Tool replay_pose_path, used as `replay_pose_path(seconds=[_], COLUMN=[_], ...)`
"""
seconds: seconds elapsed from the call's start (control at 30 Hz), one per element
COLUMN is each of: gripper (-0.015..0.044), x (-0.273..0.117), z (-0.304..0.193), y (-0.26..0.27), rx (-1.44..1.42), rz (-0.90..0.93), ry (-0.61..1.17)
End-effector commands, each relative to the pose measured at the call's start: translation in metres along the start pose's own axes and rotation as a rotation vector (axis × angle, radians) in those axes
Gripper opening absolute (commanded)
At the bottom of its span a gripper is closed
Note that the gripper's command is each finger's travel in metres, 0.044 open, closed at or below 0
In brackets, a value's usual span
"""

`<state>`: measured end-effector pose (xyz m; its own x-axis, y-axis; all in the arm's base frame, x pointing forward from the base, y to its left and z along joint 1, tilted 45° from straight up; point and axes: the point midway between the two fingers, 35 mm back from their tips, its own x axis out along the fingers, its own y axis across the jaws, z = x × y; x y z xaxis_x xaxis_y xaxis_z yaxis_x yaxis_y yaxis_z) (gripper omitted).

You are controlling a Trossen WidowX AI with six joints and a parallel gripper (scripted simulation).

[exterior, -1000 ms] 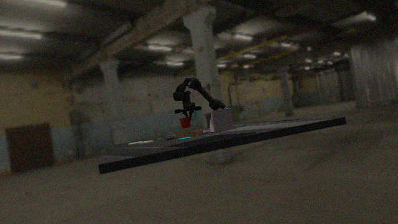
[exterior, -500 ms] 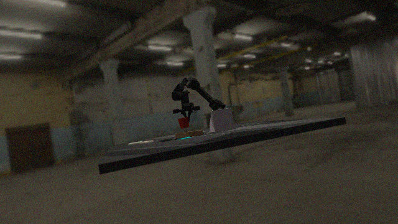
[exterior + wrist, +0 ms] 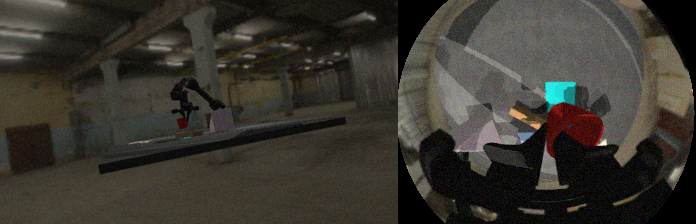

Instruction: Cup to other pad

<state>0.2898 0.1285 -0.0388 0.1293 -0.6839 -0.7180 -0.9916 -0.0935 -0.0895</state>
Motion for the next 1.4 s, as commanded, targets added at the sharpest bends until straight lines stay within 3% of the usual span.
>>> replay_pose_path(seconds=[0.0, 0.43, 1.37], gripper=[0.0000, 0.0000, 0.0000], x=[0.001, 0.006, 0.059], z=[0.008, 0.023, 0.025], y=[-0.001, -0.006, -0.007], rx=[-0.001, -0.001, -0.001], rz=[0.008, 0.008, 0.007], ry=[0.000, -0.001, 0.001])
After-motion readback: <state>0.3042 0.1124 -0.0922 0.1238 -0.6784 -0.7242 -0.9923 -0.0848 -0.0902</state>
